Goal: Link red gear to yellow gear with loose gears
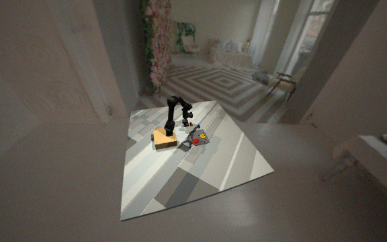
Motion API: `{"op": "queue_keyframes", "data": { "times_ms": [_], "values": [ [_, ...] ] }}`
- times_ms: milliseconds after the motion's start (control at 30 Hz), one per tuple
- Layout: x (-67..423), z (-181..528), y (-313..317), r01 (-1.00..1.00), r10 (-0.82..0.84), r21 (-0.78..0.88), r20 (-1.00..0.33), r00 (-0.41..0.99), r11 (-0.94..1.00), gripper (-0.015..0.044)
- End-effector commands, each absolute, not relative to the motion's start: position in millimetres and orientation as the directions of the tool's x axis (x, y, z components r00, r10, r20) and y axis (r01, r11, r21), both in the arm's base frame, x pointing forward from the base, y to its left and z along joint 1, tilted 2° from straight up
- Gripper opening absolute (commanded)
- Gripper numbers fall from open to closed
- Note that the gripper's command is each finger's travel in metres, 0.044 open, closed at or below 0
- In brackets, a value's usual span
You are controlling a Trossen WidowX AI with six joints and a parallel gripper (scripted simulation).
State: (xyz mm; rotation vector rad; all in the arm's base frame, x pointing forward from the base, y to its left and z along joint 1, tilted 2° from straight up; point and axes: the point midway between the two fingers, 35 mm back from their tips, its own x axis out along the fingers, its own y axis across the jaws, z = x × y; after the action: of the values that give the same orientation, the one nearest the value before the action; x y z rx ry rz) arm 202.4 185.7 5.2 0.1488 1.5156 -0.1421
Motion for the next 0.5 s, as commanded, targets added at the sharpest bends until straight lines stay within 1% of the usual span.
{"op": "queue_keyframes", "data": {
  "times_ms": [0, 367, 467],
  "values": [
    [202.2, -2.7, 184.6, 0.189, -0.005, 0.004, -0.999, 0.048, 0.982, 0.044],
    [202.5, -13.0, 184.1, 0.189, -0.005, 0.004, -0.999, 0.048, 0.982, 0.044],
    [202.5, -13.0, 184.1, 0.189, -0.005, 0.004, -0.999, 0.048, 0.982, 0.0361]
  ]
}}
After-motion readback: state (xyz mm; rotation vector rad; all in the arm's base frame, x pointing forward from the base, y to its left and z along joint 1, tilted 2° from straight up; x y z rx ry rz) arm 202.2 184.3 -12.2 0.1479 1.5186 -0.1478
